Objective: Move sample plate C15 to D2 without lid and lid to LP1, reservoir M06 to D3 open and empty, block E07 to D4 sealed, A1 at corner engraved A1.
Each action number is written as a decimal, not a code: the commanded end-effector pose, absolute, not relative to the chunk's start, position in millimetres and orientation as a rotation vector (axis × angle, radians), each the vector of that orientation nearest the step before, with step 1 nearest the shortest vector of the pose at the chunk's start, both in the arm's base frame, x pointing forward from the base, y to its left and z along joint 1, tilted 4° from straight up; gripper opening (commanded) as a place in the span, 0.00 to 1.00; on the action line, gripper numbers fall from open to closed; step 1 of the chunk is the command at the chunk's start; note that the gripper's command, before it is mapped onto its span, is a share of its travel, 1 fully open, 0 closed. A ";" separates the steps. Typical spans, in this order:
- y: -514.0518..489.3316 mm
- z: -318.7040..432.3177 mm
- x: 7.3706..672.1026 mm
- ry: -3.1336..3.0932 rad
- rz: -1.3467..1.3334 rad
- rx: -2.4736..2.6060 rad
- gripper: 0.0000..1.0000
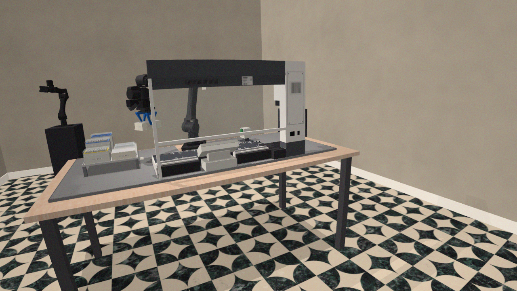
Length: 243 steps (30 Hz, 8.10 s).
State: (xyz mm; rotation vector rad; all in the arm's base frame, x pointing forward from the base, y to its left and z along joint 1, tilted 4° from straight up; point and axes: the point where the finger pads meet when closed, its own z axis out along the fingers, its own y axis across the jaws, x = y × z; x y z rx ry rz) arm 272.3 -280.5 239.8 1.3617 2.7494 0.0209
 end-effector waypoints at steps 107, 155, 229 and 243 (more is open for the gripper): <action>-127.4 243.1 249.2 3.048 -0.052 -0.216 0.00; -63.8 268.9 403.2 2.992 -0.061 -0.211 0.00; -56.0 229.1 415.4 3.047 -0.042 -0.223 0.00; -56.4 212.6 416.8 3.039 -0.045 -0.226 0.00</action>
